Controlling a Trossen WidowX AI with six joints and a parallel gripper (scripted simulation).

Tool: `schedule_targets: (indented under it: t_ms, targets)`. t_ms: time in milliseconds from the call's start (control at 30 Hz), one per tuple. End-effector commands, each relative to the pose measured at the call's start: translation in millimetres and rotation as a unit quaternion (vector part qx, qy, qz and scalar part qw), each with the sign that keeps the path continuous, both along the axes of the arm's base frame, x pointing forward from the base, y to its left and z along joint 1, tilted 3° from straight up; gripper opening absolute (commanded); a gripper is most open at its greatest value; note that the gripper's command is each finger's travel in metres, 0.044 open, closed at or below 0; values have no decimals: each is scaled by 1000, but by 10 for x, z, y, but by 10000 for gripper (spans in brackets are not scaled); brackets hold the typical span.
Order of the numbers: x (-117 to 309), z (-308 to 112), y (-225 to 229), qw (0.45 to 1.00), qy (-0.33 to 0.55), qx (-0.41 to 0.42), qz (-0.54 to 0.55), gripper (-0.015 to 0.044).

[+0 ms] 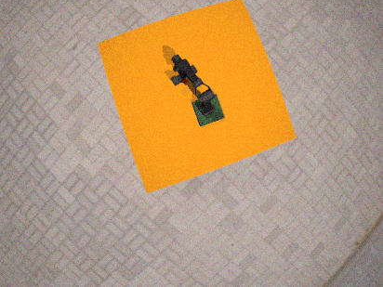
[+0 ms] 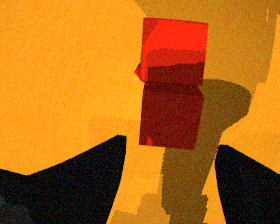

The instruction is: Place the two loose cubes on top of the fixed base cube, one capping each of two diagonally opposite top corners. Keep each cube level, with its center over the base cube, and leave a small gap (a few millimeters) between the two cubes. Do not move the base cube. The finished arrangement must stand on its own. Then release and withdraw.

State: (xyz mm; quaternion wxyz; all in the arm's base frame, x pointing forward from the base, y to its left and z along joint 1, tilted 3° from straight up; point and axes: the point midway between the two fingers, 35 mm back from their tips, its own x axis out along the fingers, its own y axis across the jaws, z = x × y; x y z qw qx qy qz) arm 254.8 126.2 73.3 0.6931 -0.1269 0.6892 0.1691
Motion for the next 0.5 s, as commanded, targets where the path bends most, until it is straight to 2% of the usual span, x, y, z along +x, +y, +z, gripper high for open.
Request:
schedule_targets:
  t_ms: [0, 467]
  targets:
    - [15, 81, 4, 1000, -7, 3, 2, 205]
    - [15, 212, -5, 1000, -7, 3, 2, 205]
